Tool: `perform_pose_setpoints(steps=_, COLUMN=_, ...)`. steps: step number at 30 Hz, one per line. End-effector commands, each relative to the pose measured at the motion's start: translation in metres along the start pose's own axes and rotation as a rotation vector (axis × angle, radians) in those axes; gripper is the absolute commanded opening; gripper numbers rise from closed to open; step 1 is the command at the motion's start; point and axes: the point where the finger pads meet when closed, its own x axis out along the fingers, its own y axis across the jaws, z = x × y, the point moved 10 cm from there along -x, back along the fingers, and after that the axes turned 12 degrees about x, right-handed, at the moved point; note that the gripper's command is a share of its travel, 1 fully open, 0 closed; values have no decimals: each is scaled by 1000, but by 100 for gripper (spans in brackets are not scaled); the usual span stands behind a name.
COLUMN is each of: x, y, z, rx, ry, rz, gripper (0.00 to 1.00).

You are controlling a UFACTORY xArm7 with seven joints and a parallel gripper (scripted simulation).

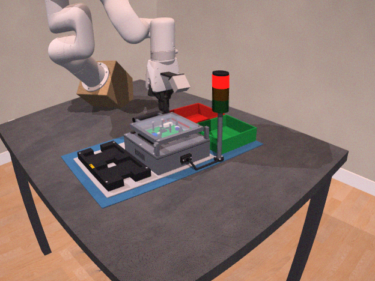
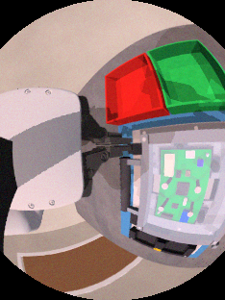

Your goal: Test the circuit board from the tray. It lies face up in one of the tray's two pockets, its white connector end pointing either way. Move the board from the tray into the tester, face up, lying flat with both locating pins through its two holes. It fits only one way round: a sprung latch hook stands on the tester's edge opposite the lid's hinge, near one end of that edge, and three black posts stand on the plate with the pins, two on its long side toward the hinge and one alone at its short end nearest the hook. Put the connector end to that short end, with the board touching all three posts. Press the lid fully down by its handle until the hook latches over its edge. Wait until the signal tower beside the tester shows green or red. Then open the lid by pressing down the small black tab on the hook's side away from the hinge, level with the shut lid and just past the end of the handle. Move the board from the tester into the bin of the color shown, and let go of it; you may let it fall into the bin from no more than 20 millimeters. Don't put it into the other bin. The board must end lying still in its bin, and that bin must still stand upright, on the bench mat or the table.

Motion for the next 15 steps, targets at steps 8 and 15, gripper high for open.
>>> perform_pose_setpoints(steps=8, x=0, y=-1, z=0, rx=0, ry=2, rz=-3, gripper=0)
perform_pose_setpoints(steps=15, x=1, y=-1, z=0, rx=0, ry=2, rz=-3, gripper=0)
